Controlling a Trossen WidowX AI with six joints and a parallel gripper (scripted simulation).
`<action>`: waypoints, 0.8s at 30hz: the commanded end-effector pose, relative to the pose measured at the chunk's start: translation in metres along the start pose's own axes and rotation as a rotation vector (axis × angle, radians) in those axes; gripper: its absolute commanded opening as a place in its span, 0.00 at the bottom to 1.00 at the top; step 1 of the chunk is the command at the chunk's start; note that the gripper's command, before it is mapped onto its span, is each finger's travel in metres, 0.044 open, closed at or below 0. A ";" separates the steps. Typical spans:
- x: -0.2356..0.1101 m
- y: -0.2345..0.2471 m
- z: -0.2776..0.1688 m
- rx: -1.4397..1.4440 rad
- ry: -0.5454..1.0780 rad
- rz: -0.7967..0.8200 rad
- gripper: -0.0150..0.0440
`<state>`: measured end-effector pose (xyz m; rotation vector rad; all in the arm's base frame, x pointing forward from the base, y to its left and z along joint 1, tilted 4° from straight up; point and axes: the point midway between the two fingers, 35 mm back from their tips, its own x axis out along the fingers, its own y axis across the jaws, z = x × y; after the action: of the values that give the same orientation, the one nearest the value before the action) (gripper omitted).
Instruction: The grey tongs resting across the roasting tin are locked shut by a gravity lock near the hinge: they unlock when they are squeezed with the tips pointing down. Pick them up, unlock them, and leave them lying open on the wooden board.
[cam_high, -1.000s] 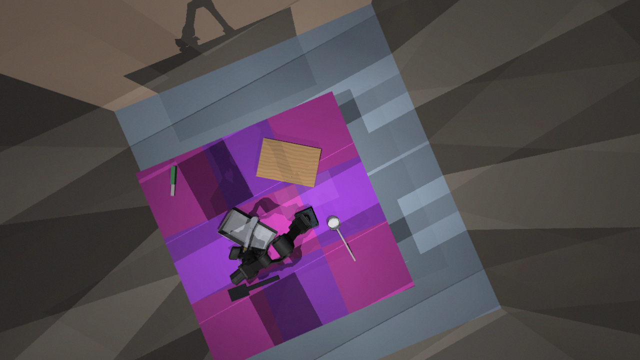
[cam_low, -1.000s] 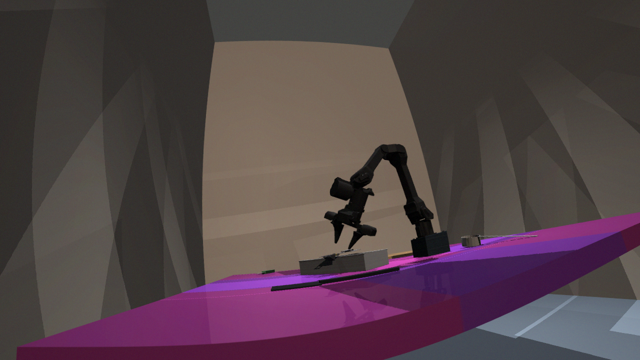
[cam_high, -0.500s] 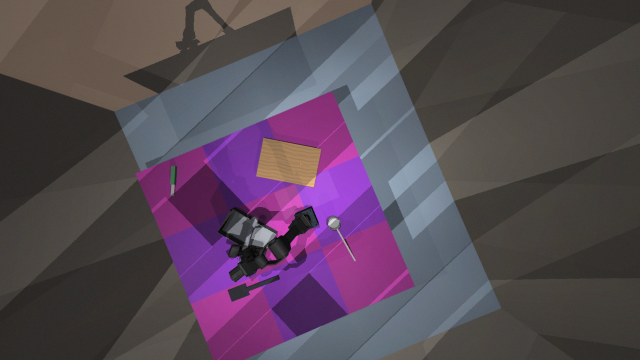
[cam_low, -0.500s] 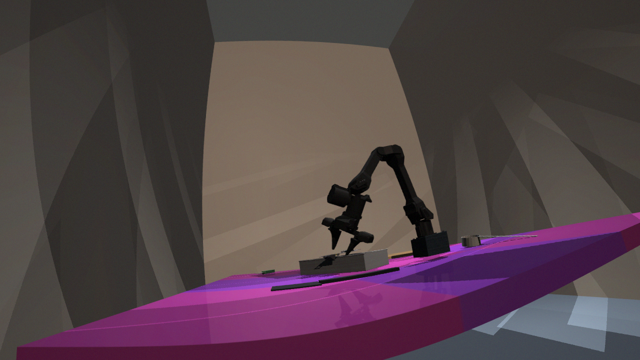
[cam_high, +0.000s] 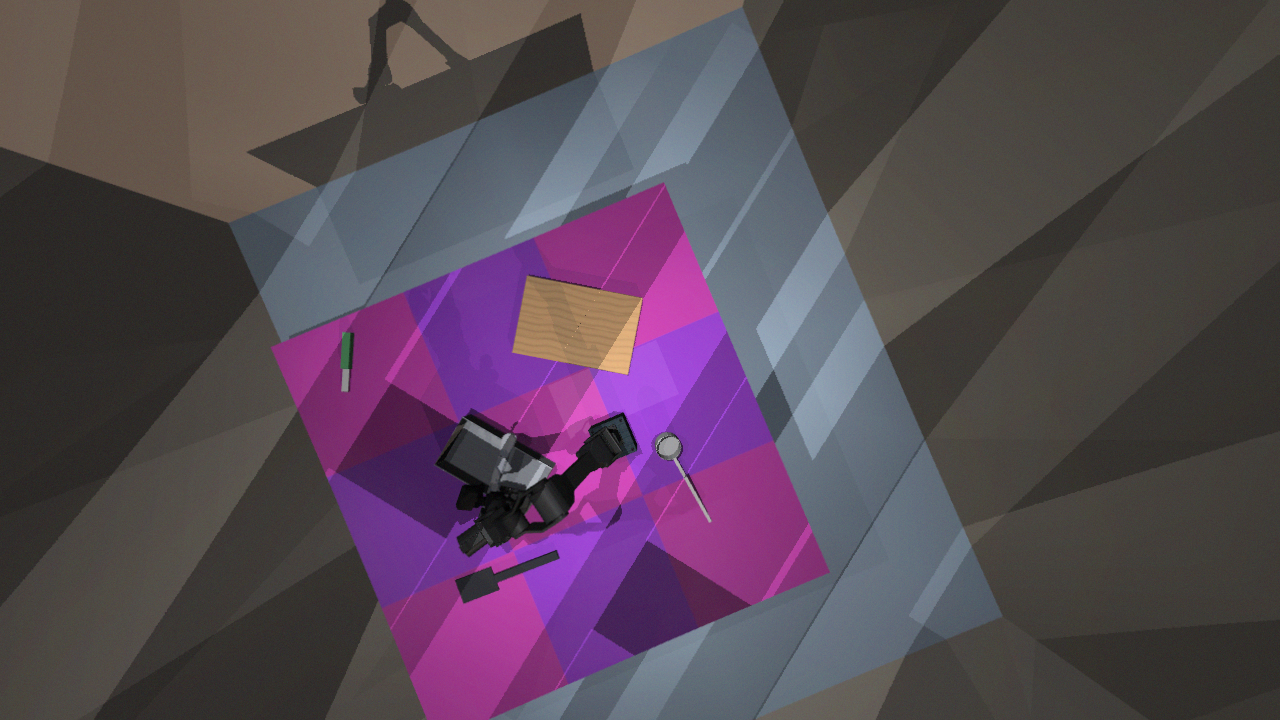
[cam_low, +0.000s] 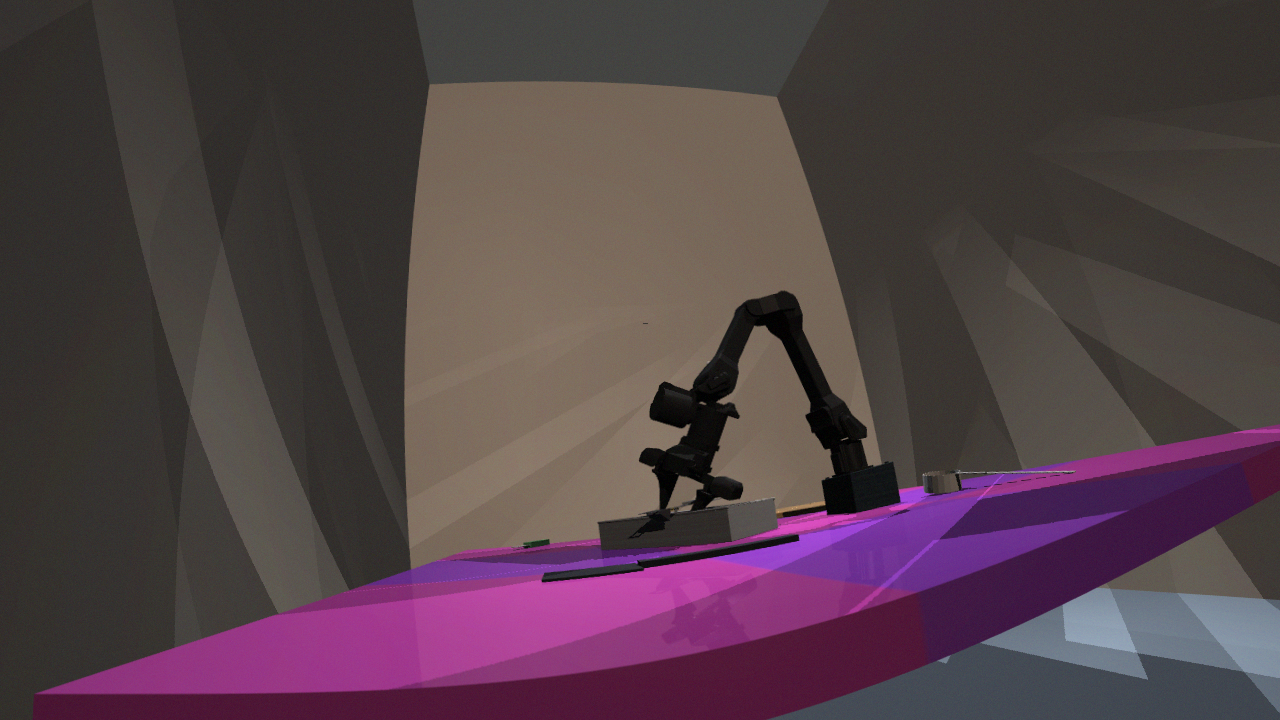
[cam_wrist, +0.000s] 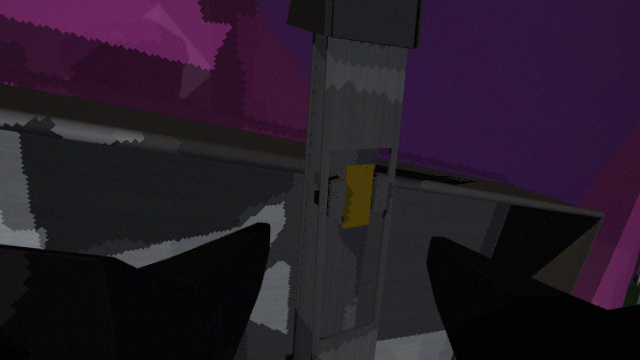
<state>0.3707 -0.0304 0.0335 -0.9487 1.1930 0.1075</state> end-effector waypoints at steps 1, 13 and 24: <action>0.005 0.001 0.000 -0.003 -0.004 0.003 0.69; 0.019 0.001 -0.002 0.000 0.001 -0.001 0.65; 0.019 0.001 -0.002 0.000 0.001 -0.001 0.36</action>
<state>0.3766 -0.0389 0.0168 -0.9506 1.1939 0.1075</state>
